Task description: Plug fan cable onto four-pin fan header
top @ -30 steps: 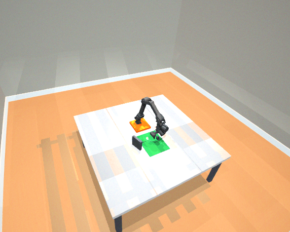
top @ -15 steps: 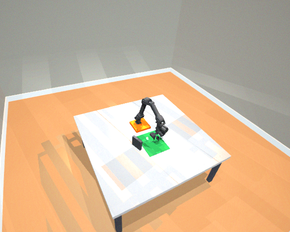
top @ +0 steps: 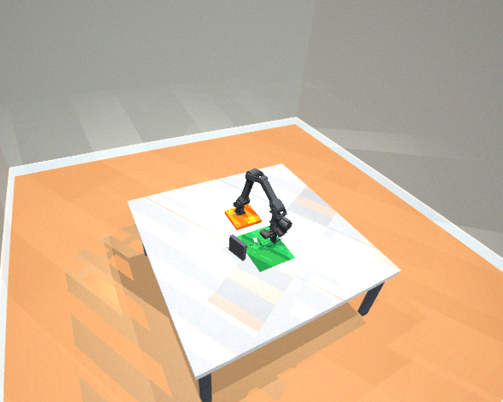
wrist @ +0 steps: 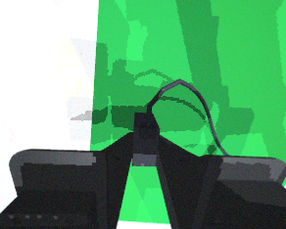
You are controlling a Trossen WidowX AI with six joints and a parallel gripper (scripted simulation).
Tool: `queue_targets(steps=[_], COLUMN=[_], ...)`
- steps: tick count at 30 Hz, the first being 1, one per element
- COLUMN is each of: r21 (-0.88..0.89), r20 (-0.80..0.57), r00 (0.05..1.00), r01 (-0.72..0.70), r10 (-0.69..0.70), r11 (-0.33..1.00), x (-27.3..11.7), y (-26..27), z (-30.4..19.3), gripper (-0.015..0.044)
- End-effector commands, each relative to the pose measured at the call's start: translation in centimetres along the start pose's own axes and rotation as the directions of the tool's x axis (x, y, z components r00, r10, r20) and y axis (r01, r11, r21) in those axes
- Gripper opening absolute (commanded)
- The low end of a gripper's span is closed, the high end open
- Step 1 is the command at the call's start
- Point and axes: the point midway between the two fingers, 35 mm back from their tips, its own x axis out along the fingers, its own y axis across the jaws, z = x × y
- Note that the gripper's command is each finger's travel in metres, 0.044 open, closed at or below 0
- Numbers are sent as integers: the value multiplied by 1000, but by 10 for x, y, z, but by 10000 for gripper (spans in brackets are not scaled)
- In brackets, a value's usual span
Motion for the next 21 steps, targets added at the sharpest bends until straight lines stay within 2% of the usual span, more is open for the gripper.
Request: queue_targets(steps=[1, 3, 8, 15, 21], r21=[0, 0, 1, -22, -221], r20=[1, 0, -5, -5, -5], r00=[1000, 1000, 1000, 1000, 1000], r01=[-1, -1, -6, -6, -6], r10=[1, 1, 6, 6, 5], r11=[1000, 1000, 1000, 1000, 975], x=[0, -3, -50, -49, -49], y=[0, 0, 0, -2, -9], z=[0, 0, 0, 0, -3], gripper=[0, 0, 0, 0, 0])
